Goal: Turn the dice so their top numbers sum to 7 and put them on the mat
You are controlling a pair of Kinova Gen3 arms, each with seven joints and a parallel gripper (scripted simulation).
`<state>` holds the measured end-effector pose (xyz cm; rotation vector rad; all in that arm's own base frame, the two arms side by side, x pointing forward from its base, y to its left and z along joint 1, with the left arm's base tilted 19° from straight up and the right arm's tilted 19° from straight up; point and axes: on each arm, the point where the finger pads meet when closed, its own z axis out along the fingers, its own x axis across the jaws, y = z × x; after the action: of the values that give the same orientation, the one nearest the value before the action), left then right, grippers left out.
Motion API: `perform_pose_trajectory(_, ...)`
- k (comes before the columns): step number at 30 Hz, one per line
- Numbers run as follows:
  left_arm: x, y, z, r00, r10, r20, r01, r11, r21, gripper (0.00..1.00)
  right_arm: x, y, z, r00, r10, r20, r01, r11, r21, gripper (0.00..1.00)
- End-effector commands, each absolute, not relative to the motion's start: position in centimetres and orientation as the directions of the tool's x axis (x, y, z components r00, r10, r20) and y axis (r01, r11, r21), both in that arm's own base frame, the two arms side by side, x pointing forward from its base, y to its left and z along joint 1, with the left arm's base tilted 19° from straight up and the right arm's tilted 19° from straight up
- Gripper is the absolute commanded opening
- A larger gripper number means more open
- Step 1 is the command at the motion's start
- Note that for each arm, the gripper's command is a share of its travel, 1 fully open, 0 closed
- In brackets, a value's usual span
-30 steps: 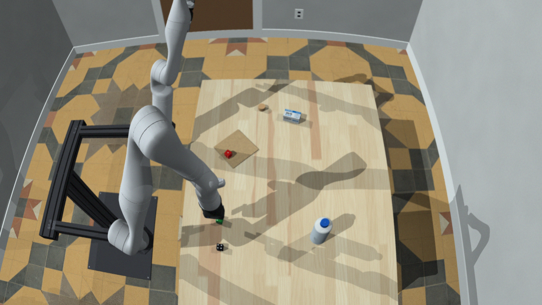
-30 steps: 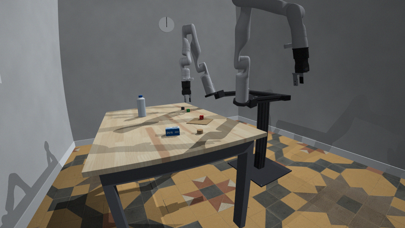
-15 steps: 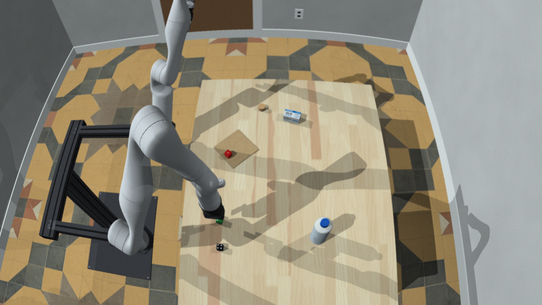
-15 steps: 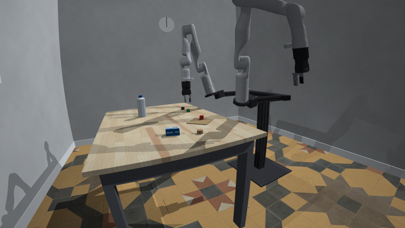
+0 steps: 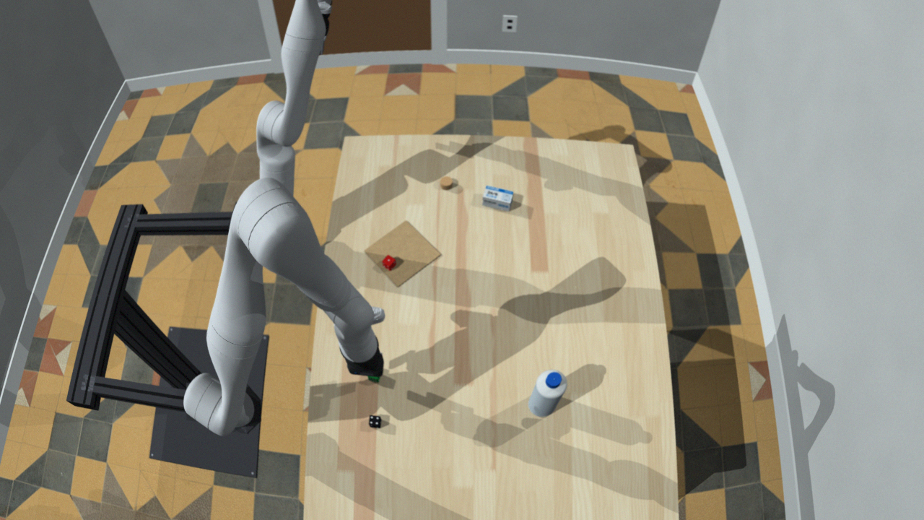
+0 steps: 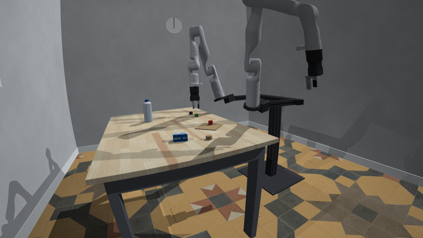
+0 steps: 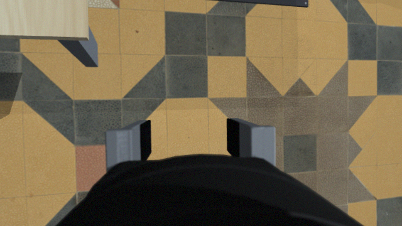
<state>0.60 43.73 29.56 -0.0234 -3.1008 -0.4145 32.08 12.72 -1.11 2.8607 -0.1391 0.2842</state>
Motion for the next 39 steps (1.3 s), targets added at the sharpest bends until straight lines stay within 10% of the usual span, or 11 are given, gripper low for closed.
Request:
perform_pose_trajectory(1,0.6,43.7,29.6,-1.000,0.013,0.015,0.016,0.964,0.264,1.00,32.1,12.7,-1.3,0.976,-0.068,0.206,-0.120,-0.961,0.248,0.79)
perform_pose_trajectory(39,0.6,43.7,29.6,-1.000,0.013,0.015,0.016,0.964,0.264,1.00,32.8,11.8,-4.5,0.976,-0.068,0.206,-0.120,-0.961,0.248,0.79)
